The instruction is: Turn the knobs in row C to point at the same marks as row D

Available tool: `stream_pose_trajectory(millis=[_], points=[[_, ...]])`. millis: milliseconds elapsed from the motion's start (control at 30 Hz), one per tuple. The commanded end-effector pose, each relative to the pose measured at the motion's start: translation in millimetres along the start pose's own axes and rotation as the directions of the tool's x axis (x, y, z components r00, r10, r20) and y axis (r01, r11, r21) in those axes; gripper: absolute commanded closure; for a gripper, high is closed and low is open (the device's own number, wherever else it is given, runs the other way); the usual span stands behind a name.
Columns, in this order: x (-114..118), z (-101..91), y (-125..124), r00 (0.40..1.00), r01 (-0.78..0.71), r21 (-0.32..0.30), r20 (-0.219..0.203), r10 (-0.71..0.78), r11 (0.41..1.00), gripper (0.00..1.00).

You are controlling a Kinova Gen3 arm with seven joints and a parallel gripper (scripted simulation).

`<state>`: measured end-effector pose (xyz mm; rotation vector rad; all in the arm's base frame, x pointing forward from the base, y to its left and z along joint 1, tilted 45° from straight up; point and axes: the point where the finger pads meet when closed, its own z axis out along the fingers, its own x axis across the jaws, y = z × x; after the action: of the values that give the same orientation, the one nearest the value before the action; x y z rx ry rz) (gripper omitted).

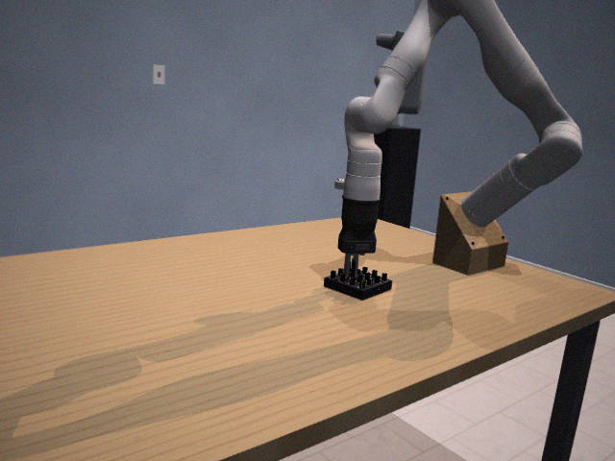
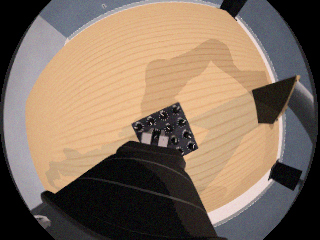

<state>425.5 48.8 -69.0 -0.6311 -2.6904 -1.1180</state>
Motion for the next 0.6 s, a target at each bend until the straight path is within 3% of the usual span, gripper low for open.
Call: stream_pose_trajectory(millis=[0, 567], points=[[-0.5, -0.9, -0.3, 0.999, 0.047, -0.006, 0.003, -0.047, 0.999, 0.7], [-0.5, -0.9, -0.2, 0.926, 0.378, -0.004, 0.004, -0.378, 0.926, 0.7]])
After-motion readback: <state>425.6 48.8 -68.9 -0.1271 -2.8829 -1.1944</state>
